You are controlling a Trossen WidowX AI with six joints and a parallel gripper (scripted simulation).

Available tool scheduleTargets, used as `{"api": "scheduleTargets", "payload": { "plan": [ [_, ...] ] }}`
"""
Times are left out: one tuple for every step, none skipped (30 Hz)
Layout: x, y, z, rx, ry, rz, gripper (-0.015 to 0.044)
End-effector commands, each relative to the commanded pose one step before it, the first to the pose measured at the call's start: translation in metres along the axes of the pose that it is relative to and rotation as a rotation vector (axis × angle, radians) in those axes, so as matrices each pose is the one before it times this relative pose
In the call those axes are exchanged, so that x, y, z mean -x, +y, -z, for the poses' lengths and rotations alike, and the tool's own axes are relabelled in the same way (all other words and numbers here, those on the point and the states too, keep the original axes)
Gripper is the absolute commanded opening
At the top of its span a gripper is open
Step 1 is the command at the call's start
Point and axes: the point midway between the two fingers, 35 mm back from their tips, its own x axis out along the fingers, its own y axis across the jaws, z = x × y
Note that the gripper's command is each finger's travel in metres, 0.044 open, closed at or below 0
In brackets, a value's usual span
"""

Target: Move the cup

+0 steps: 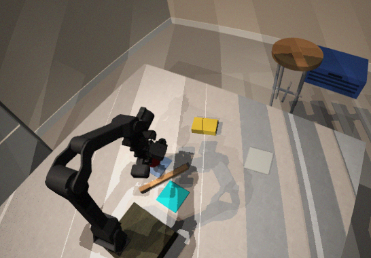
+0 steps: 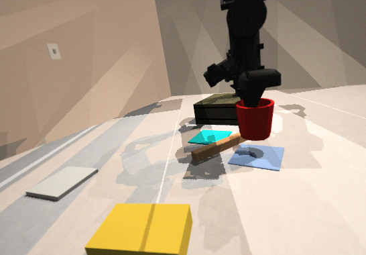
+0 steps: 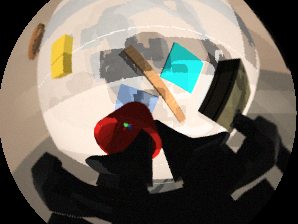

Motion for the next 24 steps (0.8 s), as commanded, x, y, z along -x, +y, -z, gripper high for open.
{"api": "scheduleTargets", "payload": {
  "plan": [
    [-0.00038, 0.00001, 0.0, 0.0, 0.00008, 0.00036, 0.0],
    [0.0, 0.0, 0.0, 0.0, 0.0, 0.0, 0.0],
    [0.0, 0.0, 0.0, 0.0, 0.0, 0.0, 0.0],
    [0.0, 0.0, 0.0, 0.0, 0.0, 0.0, 0.0],
    [0.0, 0.0, 0.0, 0.0, 0.0, 0.0, 0.0],
    [0.0, 0.0, 0.0, 0.0, 0.0, 0.0, 0.0],
    [0.0, 0.0, 0.0, 0.0, 0.0, 0.0, 0.0],
    [0.00002, -0.00034, -0.00024, 0.0, -0.00002, 0.00002, 0.0],
    [0.00005, -0.00069, -0.00049, 0.0, -0.00004, 0.00003, 0.0],
    [0.00006, -0.00099, -0.00069, 0.0, -0.00006, 0.00005, 0.0],
    [0.00006, -0.00133, -0.00092, 0.0, -0.00008, 0.00007, 0.0],
    [0.00006, -0.0016, -0.00109, 0.0, -0.0001, 0.00008, 0.0],
    [0.00004, -0.00179, -0.0012, 0.0, -0.00011, 0.0001, 0.0],
    [0.00002, -0.00203, -0.00135, 0.0, -0.00012, 0.00011, 0.0],
    [-0.00001, -0.00208, -0.00136, 0.0, -0.00013, 0.00012, 0.0],
    [-0.00002, -0.00207, -0.00135, 0.0, -0.00013, 0.00012, 0.0],
    [-0.00003, -0.00206, -0.00134, 0.0, -0.00013, 0.00013, 0.0],
    [-0.00003, -0.00206, -0.00133, 0.0, -0.00013, 0.00013, 0.0],
    [-0.00003, -0.00206, -0.00134, 0.0, -0.00013, 0.00014, 0.0],
    [-0.00002, -0.00224, -0.00146, 0.0, -0.00014, 0.00015, 0.0],
    [-0.00001, -0.00225, -0.00147, 0.0, -0.00014, 0.00016, 0.0],
    [-0.00001, -0.00224, -0.00147, 0.0, -0.00014, 0.00016, 0.0],
    [0.0, -0.00223, -0.00146, 0.0, -0.00014, 0.00016, 0.0],
    [0.00001, -0.00222, -0.00146, 0.0, -0.00014, 0.00017, 0.0]
  ]
}}
